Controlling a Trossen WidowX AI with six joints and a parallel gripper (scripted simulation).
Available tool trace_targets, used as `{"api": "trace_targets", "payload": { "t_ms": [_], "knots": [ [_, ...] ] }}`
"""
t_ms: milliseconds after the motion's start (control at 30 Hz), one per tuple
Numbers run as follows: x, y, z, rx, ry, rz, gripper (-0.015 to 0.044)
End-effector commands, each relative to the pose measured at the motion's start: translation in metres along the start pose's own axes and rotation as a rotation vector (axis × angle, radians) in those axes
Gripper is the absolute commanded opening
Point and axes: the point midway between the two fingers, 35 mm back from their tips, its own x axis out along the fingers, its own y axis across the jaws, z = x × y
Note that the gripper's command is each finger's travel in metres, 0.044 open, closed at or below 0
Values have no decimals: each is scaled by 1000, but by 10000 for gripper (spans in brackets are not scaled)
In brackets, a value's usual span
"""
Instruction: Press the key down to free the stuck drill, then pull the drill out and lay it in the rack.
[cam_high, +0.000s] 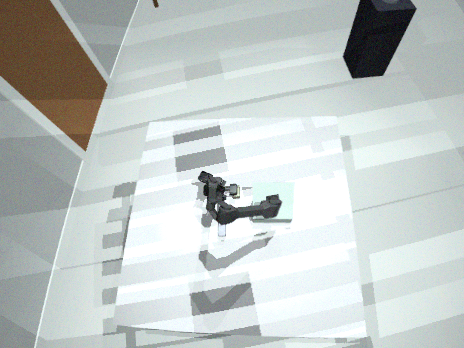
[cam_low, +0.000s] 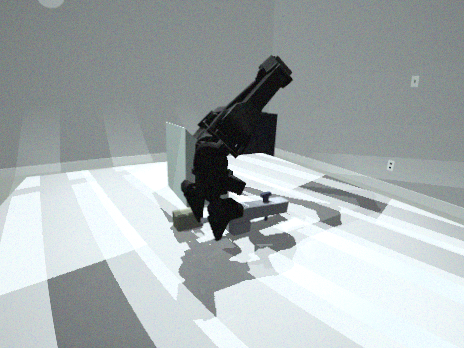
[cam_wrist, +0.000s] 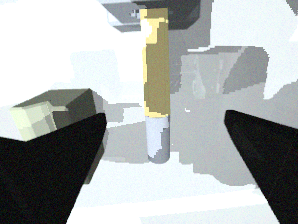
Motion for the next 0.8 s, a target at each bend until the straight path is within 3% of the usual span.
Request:
{"api": "trace_targets", "payload": {
  "t_ms": [0,767],
  "knots": [
    [2,1,3,3,-4,3,440],
    [3,1,7,3,-5,3,440]
  ]
}}
